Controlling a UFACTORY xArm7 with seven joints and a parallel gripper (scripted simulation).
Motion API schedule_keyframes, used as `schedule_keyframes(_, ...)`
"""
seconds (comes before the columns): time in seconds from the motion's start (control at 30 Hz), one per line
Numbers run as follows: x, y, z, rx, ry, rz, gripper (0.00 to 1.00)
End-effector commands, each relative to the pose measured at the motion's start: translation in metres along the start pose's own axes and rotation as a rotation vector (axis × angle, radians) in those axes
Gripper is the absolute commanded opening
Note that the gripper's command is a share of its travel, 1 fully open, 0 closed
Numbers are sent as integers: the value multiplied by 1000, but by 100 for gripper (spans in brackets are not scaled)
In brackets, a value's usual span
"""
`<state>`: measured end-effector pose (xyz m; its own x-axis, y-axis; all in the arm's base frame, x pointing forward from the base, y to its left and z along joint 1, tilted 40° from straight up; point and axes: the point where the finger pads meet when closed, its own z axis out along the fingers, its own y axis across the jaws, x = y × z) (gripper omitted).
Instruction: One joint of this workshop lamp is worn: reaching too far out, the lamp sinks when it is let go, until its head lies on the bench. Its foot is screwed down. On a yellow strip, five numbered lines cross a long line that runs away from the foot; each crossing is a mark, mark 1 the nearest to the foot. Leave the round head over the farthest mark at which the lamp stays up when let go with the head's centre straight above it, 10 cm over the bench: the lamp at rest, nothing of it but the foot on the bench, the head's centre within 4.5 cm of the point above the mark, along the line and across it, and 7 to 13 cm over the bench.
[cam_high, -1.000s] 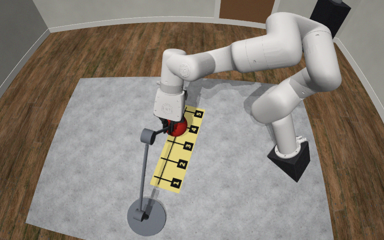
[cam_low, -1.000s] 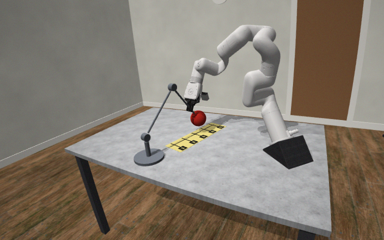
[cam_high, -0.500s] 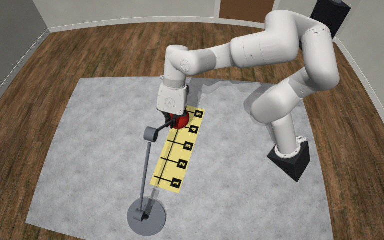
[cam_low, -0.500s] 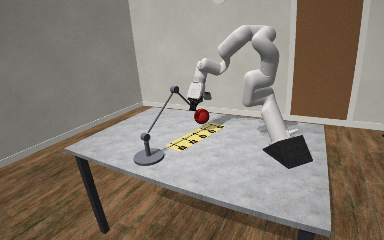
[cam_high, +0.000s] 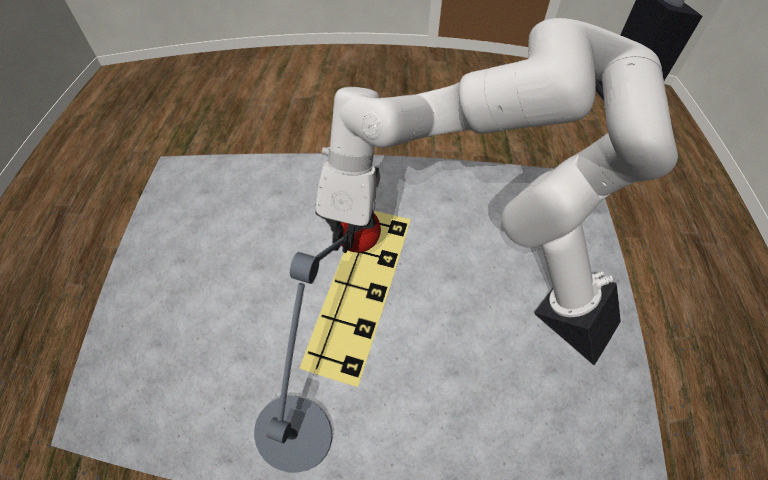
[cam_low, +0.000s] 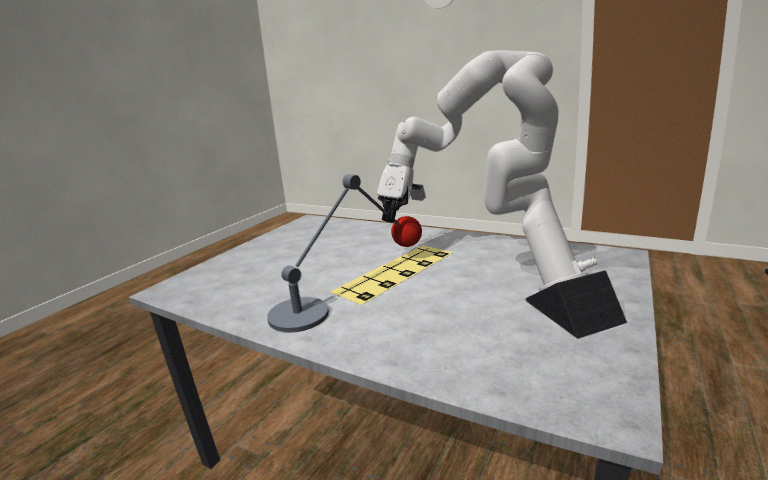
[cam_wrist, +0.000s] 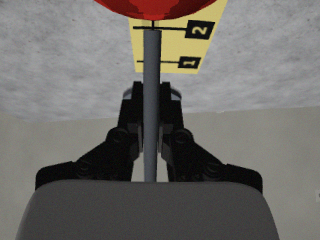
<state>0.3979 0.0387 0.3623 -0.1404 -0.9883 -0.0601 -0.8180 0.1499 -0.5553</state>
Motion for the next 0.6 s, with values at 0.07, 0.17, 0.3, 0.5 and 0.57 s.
schedule_keyframes(0.07, 1, -1, -2, 4, 0, -1, 0)
schedule_keyframes(0.17, 1, -1, -2, 4, 0, -1, 100)
schedule_keyframes(0.3, 1, -1, -2, 4, 0, -1, 100)
schedule_keyframes(0.5, 1, -1, -2, 4, 0, -1, 100)
schedule_keyframes(0.57, 0, -1, -2, 4, 0, -1, 100)
